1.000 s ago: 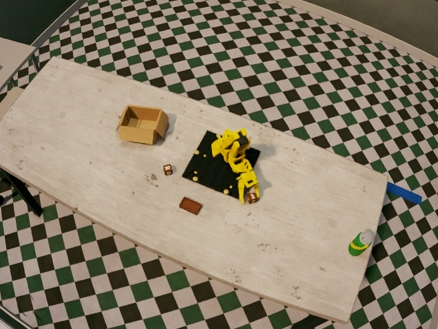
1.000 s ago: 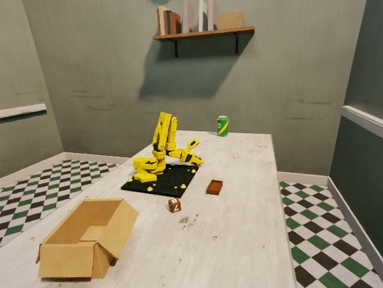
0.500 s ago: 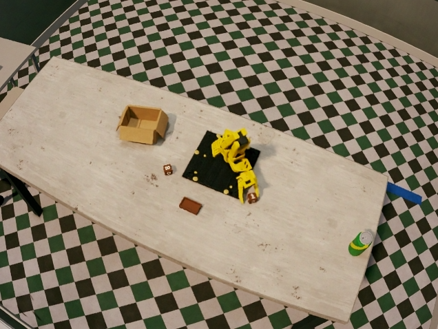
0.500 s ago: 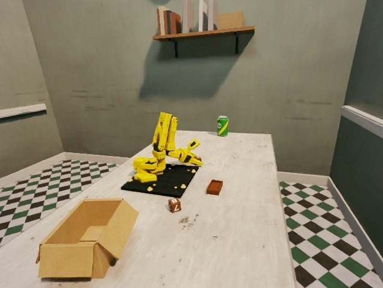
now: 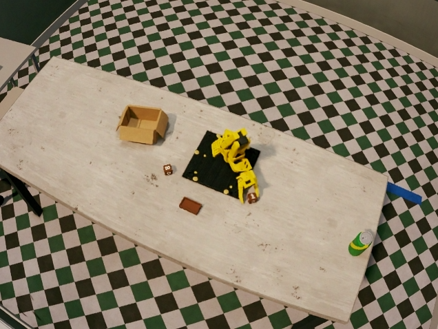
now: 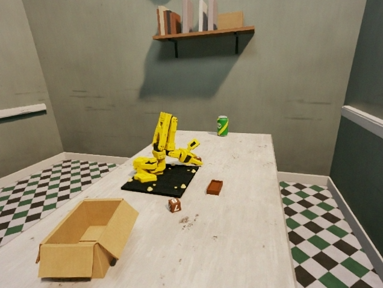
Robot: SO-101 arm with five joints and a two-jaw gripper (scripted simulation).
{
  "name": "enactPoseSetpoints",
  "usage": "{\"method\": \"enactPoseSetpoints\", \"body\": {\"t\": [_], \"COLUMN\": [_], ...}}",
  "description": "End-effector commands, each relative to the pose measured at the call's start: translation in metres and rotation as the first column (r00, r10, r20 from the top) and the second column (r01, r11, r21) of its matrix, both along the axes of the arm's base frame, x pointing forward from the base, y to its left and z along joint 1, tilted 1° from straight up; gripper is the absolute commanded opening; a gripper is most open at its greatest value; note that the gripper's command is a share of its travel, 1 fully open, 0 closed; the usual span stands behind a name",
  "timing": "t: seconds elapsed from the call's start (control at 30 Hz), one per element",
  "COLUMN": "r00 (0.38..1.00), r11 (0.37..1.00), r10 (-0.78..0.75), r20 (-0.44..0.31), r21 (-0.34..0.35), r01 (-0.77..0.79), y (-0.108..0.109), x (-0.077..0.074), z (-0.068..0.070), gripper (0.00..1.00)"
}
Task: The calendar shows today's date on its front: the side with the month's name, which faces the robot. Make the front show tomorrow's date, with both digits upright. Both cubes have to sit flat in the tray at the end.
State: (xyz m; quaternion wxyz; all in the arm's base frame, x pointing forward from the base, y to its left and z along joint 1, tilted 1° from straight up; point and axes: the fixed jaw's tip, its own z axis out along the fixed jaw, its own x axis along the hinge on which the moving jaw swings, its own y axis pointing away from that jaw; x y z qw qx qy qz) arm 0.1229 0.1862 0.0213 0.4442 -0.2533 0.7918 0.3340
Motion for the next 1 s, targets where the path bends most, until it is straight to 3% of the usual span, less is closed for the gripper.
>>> {"method": "enactPoseSetpoints", "body": {"t": [0.0,0.47,0.77,0.83,0.97], "r00": [0.985,0.985,0.971,0.971,0.961], "r11": [0.99,0.989,0.963,0.963,0.932], "r10": [-0.062,-0.061,-0.063,-0.063,-0.057], "r20": [-0.158,-0.163,-0.232,-0.232,-0.269], "r21": [0.116,0.127,0.24,0.24,0.331], "r01": [0.081,0.082,0.12,0.12,0.148], "y": [-0.002,-0.002,0.0,0.0,0.001], "x": [-0.003,-0.003,-0.001,-0.001,0.0], "z": [0.005,0.007,0.02,0.02,0.033], "gripper": [0.36,0.36,0.35,0.35,0.35]}}
